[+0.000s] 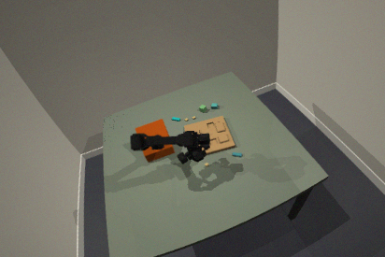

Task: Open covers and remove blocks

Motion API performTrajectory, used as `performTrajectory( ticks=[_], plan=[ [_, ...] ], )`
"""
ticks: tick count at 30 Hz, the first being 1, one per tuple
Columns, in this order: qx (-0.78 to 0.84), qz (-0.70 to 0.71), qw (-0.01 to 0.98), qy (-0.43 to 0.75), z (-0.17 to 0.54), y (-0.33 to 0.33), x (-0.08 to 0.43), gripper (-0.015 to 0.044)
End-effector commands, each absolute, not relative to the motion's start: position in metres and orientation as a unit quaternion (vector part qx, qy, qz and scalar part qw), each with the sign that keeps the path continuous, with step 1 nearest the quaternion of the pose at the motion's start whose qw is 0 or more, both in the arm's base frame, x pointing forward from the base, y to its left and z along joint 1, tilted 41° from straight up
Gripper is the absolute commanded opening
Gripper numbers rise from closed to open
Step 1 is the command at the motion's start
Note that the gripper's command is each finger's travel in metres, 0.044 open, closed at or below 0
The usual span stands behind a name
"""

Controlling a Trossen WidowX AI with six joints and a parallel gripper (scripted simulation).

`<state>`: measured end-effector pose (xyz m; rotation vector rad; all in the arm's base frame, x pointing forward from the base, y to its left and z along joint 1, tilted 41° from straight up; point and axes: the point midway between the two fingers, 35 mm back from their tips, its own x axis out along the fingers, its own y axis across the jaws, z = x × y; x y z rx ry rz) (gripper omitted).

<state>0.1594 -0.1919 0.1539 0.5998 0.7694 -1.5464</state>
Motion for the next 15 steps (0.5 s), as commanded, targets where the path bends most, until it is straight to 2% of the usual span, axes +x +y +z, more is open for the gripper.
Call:
performTrajectory(
  ticks=[1, 15],
  plan=[
    [0.259, -0.668, 0.61, 0.339, 0.147, -0.194, 0.159, 0.008],
    [0.26, -0.668, 0.61, 0.339, 0.13, -0.209, 0.157, 0.008]
  ],
)
